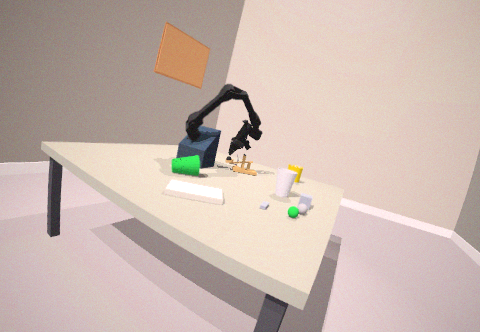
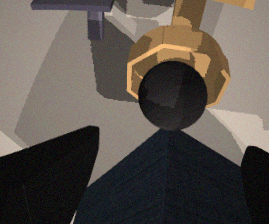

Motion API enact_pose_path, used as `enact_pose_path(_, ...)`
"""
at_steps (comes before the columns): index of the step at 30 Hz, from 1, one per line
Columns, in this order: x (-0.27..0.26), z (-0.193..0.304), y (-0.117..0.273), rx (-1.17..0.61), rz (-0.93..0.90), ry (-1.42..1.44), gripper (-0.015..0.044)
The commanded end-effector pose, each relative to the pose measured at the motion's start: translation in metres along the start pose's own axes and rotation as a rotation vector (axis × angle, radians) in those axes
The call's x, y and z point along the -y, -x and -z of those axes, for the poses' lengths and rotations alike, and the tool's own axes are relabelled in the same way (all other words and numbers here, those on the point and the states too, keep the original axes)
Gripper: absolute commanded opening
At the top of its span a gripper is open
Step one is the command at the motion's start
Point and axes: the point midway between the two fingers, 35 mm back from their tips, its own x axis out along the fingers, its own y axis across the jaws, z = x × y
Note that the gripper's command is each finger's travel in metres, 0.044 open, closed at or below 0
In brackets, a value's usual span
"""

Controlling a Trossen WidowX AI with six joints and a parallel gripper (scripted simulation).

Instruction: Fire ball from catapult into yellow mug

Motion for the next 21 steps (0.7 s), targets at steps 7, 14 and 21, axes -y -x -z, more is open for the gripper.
enact_pose_path(7,-0.003,0.02,0.073,0.04,-0.002,0.003,0.044)
enact_pose_path(14,-0.01,-0.029,0.094,0.235,-0.036,0.019,0.044)
enact_pose_path(21,-0.012,-0.083,0.128,0.454,-0.05,0.017,0.044)
